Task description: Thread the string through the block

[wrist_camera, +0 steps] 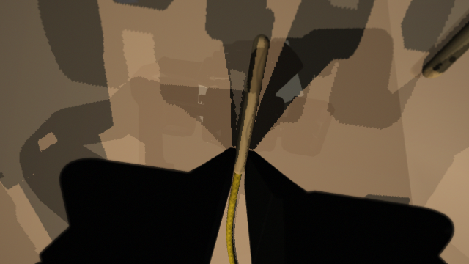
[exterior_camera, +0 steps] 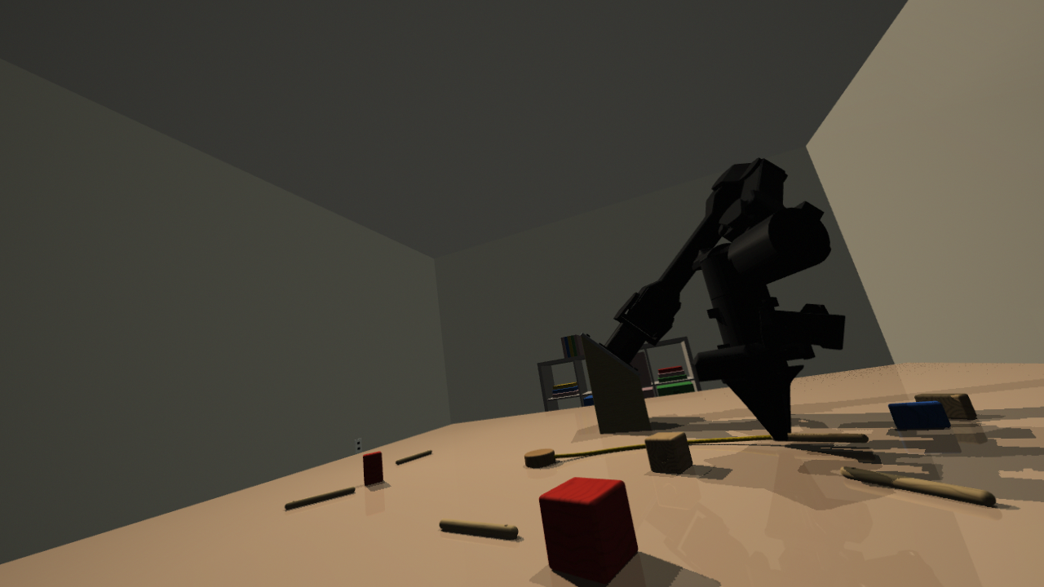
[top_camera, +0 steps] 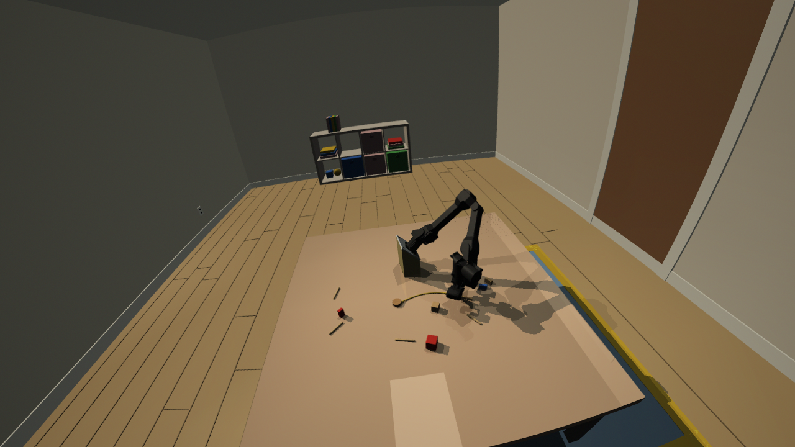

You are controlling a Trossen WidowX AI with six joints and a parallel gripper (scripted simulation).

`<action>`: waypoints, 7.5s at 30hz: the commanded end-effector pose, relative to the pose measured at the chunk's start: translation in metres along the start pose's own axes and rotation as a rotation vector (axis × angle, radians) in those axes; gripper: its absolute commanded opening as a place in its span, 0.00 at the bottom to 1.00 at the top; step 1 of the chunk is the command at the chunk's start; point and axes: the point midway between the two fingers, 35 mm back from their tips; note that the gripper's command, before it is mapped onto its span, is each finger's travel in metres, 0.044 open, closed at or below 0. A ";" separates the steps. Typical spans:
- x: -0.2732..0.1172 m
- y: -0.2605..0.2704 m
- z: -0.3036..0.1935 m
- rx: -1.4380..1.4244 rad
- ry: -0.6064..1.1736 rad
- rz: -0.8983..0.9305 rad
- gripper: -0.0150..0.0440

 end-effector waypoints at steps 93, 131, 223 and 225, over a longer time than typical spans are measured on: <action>-0.053 -0.051 -0.028 1.362 0.091 -0.017 0.25; -0.054 -0.091 -0.061 2.579 0.189 -0.099 0.25; -0.054 -0.162 -0.118 3.806 0.435 -0.323 0.25; -0.054 -0.164 -0.117 3.741 0.426 -0.296 0.25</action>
Point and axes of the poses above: the point midway between the two fingers, 35 mm back from their tips, its own x axis out along the fingers, its own y axis across the jaws, z = x × y, and after that the axes turned 9 degrees about x, right-handed
